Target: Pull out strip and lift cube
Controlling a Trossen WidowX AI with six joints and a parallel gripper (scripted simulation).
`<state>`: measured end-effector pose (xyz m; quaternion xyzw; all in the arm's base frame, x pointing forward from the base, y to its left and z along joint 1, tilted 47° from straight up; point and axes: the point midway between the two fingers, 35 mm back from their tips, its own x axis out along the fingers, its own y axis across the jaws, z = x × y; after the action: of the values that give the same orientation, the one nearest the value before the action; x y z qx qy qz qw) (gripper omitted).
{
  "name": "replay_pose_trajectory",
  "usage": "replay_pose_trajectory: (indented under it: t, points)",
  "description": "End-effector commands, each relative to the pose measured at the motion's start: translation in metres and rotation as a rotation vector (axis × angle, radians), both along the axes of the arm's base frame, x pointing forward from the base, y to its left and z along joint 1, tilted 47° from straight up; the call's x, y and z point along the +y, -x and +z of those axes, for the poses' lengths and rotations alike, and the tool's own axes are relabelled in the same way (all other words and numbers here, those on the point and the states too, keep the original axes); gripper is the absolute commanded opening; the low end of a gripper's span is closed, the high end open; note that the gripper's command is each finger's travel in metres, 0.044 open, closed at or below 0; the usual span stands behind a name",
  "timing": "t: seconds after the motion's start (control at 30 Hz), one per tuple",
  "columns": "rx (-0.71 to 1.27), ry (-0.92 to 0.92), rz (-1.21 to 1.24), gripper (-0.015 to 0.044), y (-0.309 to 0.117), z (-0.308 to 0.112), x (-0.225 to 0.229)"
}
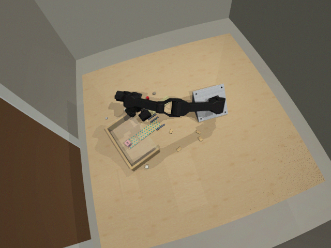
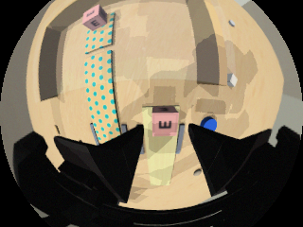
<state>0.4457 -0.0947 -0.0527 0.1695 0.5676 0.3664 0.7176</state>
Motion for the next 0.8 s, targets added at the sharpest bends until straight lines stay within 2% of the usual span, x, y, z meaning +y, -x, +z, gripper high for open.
replay_pose_trajectory:
  t: [0.0,0.57,0.7,0.77]
  points:
    - [0.001,-0.005,-0.006,0.0250,-0.001,-0.003,0.004]
    - [0.000,-0.007,-0.006,0.0250,-0.003,-0.020,0.023]
    - [0.000,-0.002,0.001,0.0145,-0.002,-0.019,0.021]
    - [0.000,-0.002,0.001,0.0132,-0.002,-0.019,0.021]
